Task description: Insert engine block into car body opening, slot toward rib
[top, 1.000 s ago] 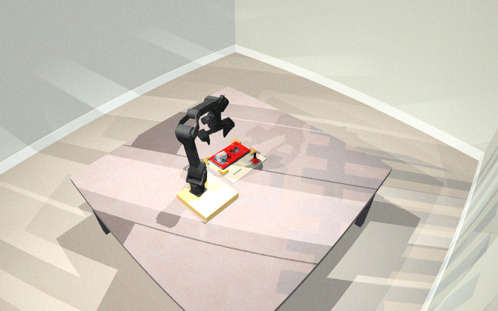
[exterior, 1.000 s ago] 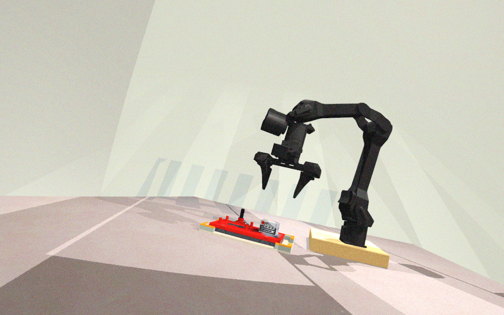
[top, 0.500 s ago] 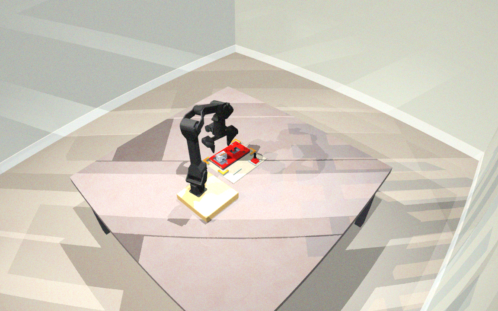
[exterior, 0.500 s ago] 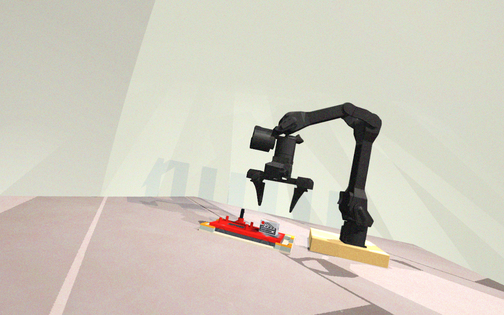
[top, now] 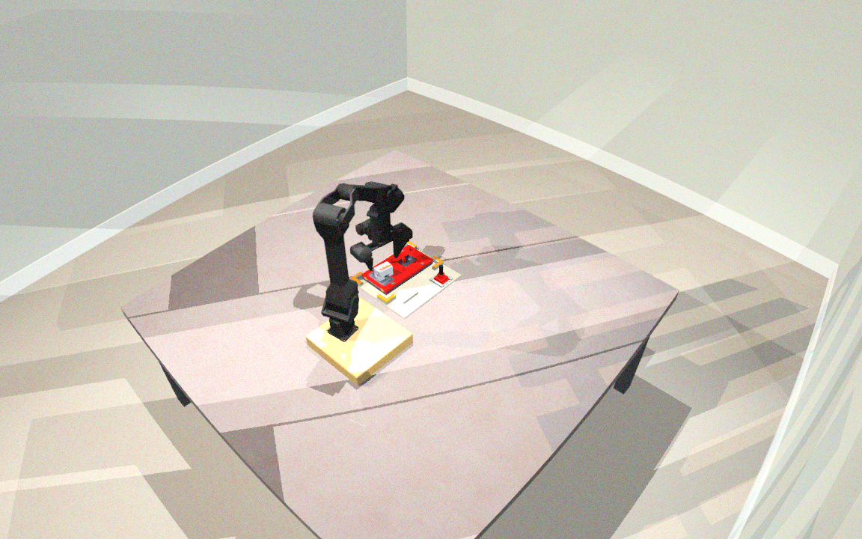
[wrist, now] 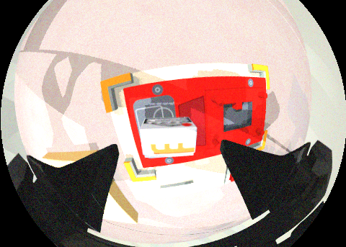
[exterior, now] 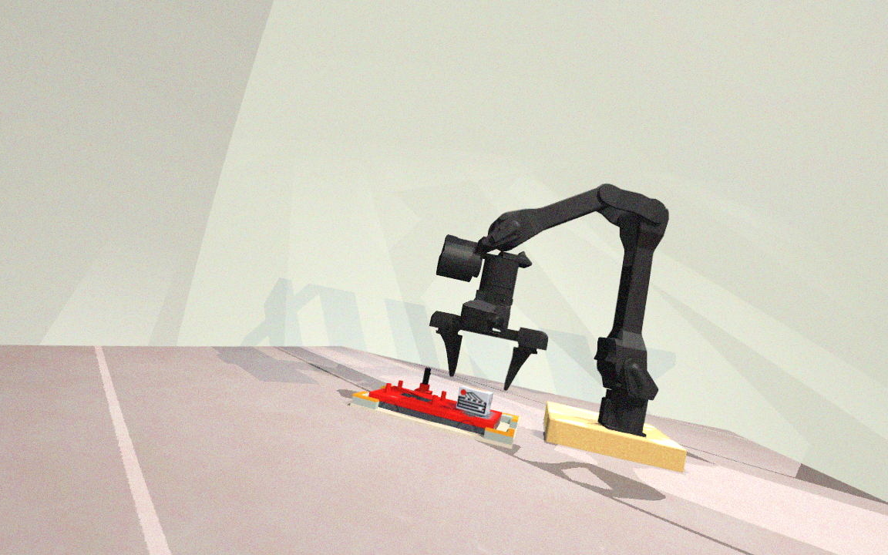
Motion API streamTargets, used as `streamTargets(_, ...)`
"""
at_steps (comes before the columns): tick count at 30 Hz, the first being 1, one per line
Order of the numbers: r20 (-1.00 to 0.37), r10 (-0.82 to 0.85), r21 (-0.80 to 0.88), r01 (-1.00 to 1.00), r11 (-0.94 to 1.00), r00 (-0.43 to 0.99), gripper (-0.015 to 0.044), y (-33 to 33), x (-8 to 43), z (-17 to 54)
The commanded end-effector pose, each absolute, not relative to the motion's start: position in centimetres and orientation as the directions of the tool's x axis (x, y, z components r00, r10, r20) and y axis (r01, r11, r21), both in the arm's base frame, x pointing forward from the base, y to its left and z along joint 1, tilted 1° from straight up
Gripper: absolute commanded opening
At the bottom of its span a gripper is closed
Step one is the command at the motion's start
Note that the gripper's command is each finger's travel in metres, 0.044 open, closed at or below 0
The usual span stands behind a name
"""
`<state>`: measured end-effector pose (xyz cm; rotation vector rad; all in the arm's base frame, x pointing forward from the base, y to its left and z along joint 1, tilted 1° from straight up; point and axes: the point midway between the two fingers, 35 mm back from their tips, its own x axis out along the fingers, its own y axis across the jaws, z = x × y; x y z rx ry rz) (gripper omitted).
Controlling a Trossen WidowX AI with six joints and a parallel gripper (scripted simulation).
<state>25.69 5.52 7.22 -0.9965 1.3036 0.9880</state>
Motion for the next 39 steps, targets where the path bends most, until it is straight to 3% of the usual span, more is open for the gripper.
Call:
streamTargets(1, -1.000, 0.004, -0.013, -0.960, 0.281, 0.015, 0.0440, 5.4, 25.7, 6.4)
streamTargets(18, -1.000, 0.004, -0.013, -0.960, 0.281, 0.015, 0.0440, 5.5, 25.7, 3.9)
streamTargets(25, -1.000, 0.004, -0.013, -0.960, 0.281, 0.015, 0.0256, 5.5, 25.7, 3.9)
streamTargets(32, -1.000, 0.004, -0.013, -0.960, 0.281, 0.015, 0.0210, 5.5, 25.7, 3.9)
streamTargets(39, -1.000, -0.010, -0.025, -0.947, 0.319, 0.023, 0.0026, 5.3, 26.0, 4.7)
